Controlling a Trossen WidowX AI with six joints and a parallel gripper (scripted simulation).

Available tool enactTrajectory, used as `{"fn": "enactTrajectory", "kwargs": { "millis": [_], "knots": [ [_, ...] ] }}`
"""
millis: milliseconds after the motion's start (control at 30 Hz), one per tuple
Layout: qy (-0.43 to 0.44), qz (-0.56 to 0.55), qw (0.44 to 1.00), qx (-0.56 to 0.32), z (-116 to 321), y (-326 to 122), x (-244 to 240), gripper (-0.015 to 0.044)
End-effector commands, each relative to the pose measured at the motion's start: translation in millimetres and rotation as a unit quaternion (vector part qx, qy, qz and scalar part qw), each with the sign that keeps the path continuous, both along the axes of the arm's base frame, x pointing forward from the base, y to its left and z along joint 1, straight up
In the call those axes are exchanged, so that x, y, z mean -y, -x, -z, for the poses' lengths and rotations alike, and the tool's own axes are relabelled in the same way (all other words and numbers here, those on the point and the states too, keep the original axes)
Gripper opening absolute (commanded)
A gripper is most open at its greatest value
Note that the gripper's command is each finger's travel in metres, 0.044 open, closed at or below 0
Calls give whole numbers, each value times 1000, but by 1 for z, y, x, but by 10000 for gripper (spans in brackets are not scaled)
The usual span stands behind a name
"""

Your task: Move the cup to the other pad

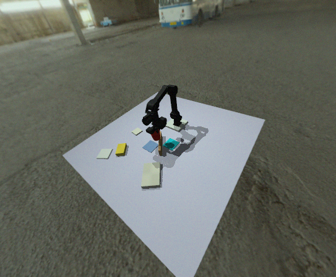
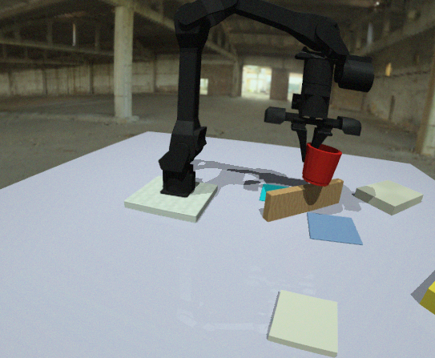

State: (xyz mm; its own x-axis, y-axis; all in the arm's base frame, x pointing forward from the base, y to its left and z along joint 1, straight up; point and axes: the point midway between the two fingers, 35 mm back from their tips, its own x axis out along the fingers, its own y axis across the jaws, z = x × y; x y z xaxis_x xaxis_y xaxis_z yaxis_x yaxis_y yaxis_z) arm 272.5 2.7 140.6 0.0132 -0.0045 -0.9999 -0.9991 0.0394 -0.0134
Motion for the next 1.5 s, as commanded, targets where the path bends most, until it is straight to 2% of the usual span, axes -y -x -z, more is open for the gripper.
{"fn": "enactTrajectory", "kwargs": {
  "millis": [0,1467],
  "knots": [
    [-3,3,1000,7,-3,6,-8,0],
    [-7,3,1000,4,-7,56,-78,0]
  ]
}}
